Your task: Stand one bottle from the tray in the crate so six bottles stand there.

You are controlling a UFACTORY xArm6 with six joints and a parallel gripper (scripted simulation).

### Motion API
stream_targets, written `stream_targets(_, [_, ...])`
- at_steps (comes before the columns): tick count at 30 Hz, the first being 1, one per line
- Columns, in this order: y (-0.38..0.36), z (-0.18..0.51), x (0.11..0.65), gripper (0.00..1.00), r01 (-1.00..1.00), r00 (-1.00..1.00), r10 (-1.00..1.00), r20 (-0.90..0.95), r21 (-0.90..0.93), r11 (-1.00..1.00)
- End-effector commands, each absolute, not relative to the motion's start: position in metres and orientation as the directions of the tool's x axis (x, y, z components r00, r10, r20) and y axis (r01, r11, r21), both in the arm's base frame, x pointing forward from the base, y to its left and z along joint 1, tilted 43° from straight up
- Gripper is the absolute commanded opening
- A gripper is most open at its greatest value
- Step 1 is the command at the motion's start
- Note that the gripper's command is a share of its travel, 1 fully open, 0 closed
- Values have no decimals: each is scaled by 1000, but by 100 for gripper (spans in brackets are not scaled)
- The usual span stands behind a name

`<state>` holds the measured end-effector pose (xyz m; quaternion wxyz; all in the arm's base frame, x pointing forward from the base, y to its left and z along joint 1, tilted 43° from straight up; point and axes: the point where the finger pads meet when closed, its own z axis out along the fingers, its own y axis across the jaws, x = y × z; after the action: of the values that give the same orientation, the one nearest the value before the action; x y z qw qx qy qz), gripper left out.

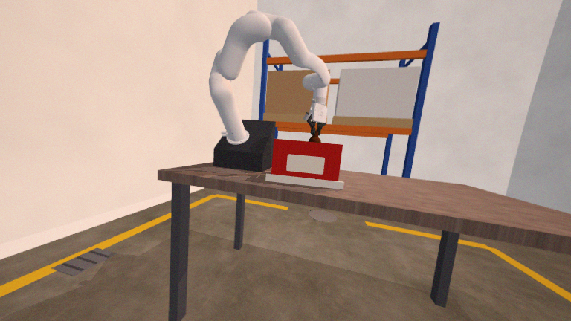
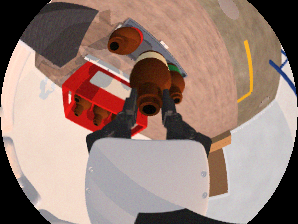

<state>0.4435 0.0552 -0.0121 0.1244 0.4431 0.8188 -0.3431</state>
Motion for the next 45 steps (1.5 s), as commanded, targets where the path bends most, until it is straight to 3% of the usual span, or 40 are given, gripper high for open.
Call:
stream_targets(1, [60,-8,445,0,812,-575,640,-509,-448,374])
stream_targets(45, [79,14,448,0,812,-575,640,-509,-448,374])
